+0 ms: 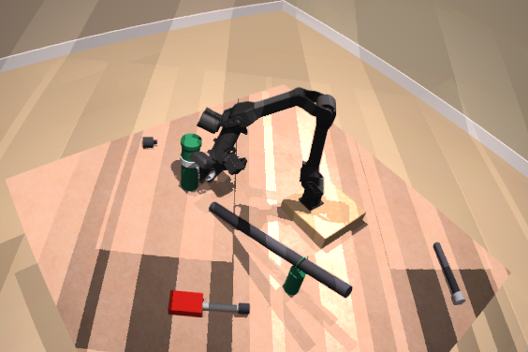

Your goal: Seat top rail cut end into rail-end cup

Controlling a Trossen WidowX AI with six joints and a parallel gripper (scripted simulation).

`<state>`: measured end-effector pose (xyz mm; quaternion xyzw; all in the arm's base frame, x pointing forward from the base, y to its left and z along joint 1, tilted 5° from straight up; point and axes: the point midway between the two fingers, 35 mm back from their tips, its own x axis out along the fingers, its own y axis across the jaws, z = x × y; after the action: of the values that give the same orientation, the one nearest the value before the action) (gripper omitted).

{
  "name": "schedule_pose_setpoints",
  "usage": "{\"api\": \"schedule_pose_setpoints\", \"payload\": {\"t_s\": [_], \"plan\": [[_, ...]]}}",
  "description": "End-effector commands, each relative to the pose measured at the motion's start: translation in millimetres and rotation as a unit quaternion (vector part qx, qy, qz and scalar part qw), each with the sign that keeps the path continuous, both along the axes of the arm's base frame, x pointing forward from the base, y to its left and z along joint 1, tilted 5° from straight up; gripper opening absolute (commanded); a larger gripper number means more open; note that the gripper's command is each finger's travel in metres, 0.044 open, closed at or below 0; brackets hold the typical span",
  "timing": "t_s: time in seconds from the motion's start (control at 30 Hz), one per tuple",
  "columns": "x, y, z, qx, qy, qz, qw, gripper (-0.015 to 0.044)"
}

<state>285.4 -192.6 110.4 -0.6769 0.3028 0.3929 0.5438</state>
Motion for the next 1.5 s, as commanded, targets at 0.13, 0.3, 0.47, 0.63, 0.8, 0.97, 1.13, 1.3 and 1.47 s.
{"api": "schedule_pose_setpoints", "payload": {"t_s": [0.13,0.3,0.47,0.63,0.8,0.97,1.13,1.3,1.47], "plan": [[6.3,0.4,-0.7,-0.001,-0.003,-0.041,0.999,0.0000],[8.4,0.7,-0.6,-0.001,-0.004,-0.052,0.999,0.0000],[6.2,0.4,-0.7,-0.001,-0.003,-0.040,0.999,0.0000],[4.2,0.2,-0.7,-0.001,-0.002,-0.029,1.000,0.0000],[5.7,1.0,-0.5,-0.002,-0.003,-0.032,0.999,0.0000],[5.7,1.0,-0.5,-0.002,-0.003,-0.032,0.999,0.0000],[5.7,1.0,-0.5,-0.002,-0.003,-0.032,0.999,0.0079],[5.7,1.0,-0.5,-0.002,-0.003,-0.032,0.999,0.0210],[5.6,7.1,4.7,-0.001,-0.003,-0.033,0.999,0.0341]]}}
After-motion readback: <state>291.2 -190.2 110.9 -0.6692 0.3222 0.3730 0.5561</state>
